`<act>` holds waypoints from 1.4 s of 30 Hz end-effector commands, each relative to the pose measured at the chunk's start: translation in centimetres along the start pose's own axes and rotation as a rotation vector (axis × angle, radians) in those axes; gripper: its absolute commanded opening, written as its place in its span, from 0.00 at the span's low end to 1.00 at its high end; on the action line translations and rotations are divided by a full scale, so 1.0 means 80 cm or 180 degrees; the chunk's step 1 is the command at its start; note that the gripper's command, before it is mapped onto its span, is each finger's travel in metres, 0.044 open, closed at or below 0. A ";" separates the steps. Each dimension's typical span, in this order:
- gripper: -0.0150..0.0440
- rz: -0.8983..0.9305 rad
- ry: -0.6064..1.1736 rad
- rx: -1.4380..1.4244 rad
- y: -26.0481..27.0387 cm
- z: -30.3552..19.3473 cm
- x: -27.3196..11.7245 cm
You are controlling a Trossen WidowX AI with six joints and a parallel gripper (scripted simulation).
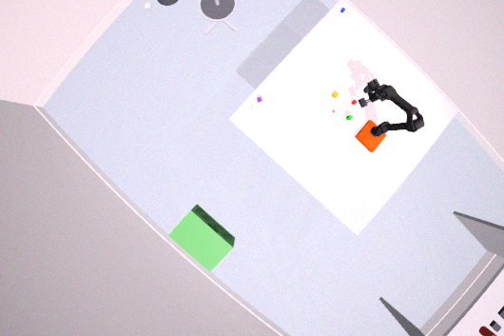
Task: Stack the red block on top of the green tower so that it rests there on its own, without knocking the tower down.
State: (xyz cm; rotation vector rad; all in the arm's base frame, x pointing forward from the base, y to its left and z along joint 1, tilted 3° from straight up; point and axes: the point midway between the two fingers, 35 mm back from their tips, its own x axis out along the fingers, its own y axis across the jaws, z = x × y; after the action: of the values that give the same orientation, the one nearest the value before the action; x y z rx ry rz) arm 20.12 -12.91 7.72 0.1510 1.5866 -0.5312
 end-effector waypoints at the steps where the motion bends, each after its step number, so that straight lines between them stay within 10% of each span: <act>1: 1.00 0.0359 -0.0119 -0.0558 0.042 0.020 -0.021; 42: 1.00 0.0627 -0.0213 -0.1005 0.093 0.036 0.037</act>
State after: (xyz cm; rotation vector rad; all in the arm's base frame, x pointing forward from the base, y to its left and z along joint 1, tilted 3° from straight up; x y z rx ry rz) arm 25.69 -8.35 3.81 0.0473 1.5423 -0.1349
